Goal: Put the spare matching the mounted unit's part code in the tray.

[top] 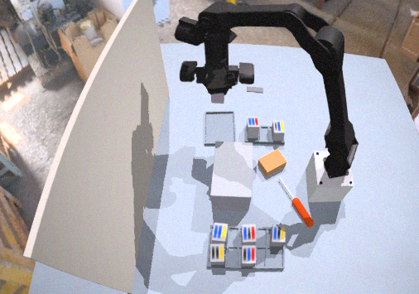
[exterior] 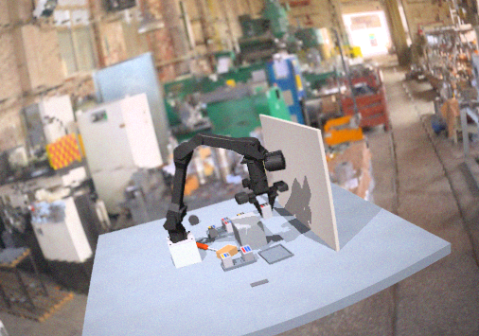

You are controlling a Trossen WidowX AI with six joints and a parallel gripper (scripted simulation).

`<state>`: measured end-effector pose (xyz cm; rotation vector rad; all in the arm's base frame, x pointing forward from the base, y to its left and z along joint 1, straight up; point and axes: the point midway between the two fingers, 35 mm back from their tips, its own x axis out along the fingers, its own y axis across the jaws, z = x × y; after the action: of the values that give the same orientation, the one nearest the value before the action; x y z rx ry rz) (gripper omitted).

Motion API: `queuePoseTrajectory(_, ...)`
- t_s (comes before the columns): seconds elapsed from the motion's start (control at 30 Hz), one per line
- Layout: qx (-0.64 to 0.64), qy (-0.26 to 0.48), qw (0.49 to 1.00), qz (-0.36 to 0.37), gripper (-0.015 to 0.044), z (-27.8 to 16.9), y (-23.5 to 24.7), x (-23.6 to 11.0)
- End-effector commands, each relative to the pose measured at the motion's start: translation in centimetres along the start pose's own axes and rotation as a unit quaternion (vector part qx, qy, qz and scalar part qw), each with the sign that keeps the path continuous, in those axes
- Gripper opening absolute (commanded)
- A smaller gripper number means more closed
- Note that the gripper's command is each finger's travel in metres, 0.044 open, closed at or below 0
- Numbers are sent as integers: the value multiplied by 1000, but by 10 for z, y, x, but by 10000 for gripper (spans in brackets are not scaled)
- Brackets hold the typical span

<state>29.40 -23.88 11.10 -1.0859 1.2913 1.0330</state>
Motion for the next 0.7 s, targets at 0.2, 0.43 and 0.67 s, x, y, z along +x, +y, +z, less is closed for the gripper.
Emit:
queuePoseTrajectory(0.2,-10,0,1000,0,0,-12,1,4)
queuePoseTrajectory(0.43,-10,0,1000,-1,0,-12,-1,12)
queuePoseTrajectory(0.67,-10,0,1000,-1,0,-13,-2,20)
